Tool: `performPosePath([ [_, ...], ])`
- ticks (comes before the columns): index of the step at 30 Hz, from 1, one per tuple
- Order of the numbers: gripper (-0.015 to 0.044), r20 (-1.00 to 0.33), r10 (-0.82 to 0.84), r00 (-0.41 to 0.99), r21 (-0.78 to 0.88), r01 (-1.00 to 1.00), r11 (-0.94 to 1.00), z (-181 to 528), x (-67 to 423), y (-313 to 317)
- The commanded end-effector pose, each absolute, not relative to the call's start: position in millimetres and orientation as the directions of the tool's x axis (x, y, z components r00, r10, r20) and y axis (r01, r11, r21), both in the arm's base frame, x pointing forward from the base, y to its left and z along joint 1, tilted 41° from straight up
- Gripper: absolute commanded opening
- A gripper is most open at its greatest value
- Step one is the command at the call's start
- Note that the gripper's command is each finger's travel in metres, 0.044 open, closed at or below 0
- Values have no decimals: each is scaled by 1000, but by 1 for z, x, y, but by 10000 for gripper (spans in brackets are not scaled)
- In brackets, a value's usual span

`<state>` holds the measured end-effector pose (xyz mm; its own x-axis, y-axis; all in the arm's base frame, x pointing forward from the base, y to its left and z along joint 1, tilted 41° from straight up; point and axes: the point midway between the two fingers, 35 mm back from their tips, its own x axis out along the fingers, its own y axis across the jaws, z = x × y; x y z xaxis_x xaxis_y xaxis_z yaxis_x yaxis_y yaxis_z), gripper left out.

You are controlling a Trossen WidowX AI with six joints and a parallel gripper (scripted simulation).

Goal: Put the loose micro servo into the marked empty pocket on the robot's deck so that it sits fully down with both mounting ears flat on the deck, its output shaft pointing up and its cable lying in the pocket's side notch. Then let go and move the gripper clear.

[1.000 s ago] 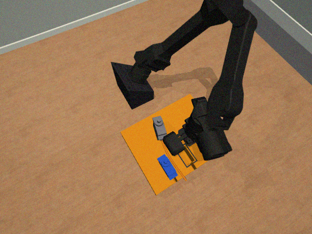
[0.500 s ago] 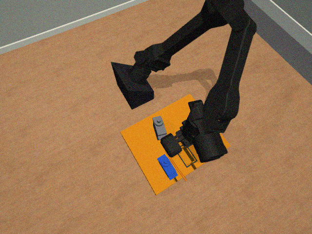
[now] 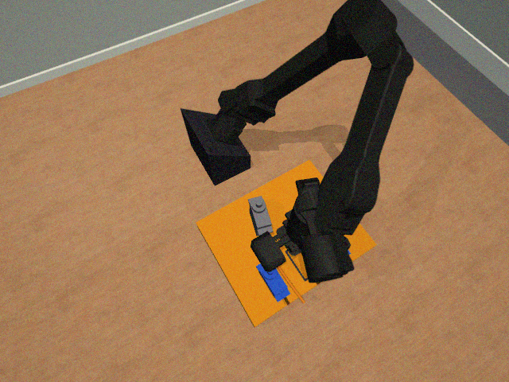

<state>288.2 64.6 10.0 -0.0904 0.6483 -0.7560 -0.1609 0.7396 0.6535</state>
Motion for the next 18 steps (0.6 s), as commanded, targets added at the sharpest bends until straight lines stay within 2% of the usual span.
performPosePath([
  [1, 0, -761, 643, -88, 648, -166, 744, 6, 291, 59],
  [18, 0, -761, 642, -88, 647, -167, 744, -13, 294, 38],
])
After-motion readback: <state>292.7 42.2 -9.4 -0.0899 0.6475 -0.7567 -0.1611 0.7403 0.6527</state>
